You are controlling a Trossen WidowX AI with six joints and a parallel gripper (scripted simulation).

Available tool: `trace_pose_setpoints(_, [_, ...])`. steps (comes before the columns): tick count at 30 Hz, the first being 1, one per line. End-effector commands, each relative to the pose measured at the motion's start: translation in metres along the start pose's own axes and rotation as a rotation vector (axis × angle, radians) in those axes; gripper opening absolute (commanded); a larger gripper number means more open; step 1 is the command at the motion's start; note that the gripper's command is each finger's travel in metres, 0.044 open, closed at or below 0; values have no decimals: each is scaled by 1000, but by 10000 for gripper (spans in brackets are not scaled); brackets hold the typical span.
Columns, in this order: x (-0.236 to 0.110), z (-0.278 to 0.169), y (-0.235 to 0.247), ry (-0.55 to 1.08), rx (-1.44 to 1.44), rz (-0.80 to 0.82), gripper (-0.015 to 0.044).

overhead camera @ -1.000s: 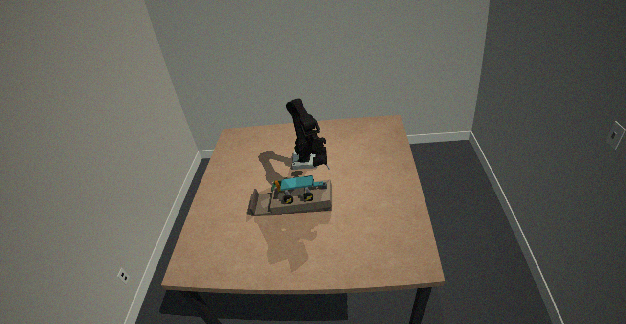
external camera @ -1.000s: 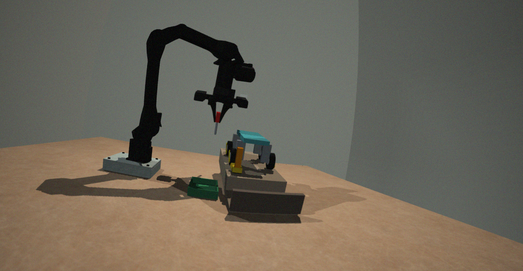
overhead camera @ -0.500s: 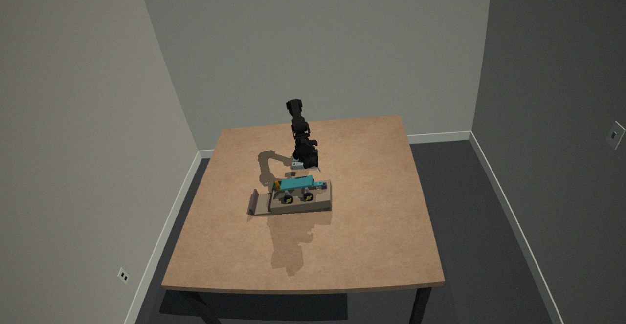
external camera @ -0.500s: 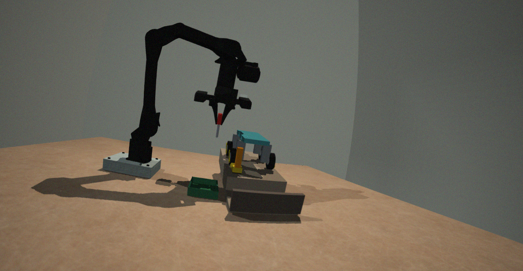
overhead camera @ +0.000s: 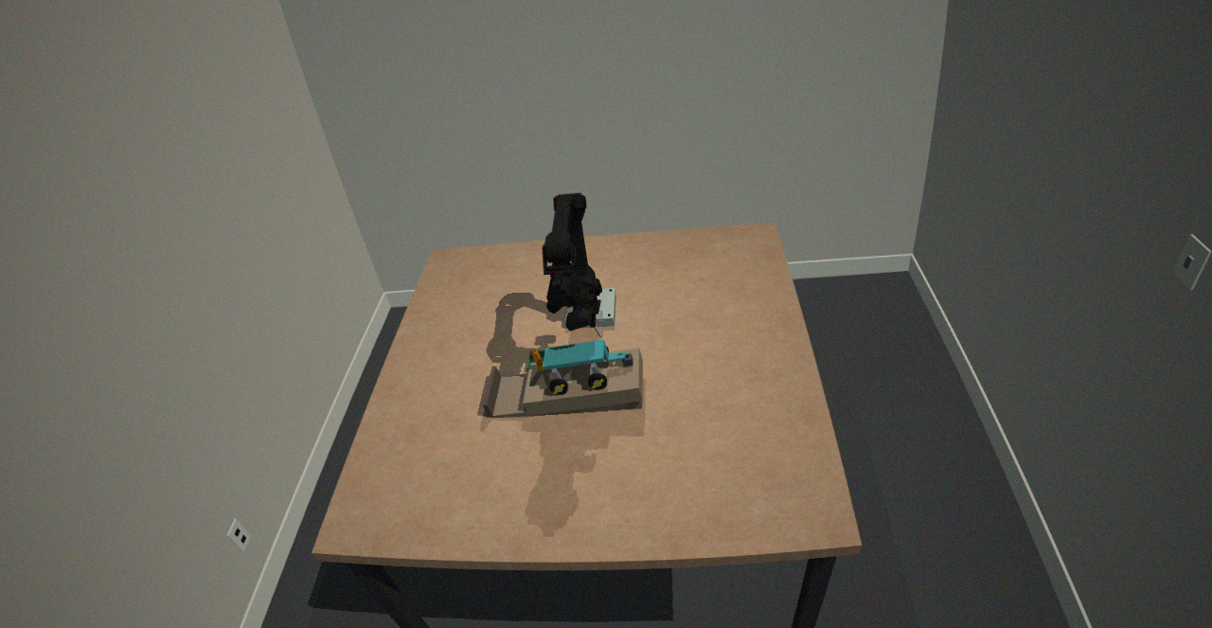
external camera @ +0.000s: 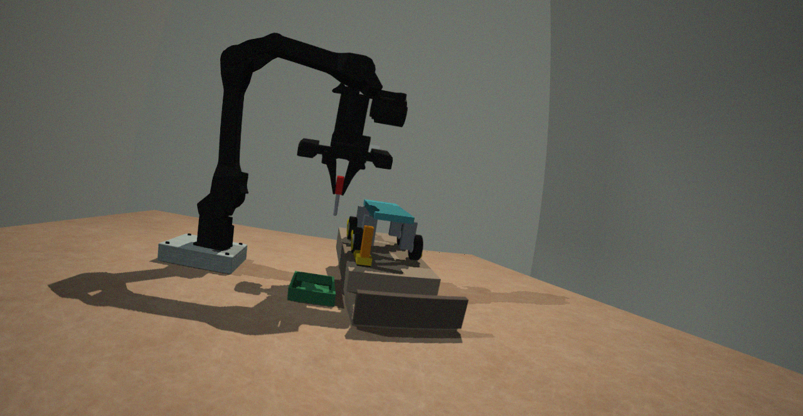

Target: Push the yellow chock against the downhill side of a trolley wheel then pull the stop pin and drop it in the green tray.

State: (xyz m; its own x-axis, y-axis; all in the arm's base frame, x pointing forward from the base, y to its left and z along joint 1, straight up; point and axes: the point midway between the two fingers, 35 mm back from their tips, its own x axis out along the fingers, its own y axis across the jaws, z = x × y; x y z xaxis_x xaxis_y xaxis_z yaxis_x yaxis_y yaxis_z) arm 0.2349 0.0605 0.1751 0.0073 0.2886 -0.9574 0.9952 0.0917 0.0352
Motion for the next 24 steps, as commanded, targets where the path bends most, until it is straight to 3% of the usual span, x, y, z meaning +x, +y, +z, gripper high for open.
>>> trace_pose_setpoints(1, [-1,16,-1,5,0,-10,0])
trace_pose_setpoints(24, [-11,99,-5,-3,0,-11,0])
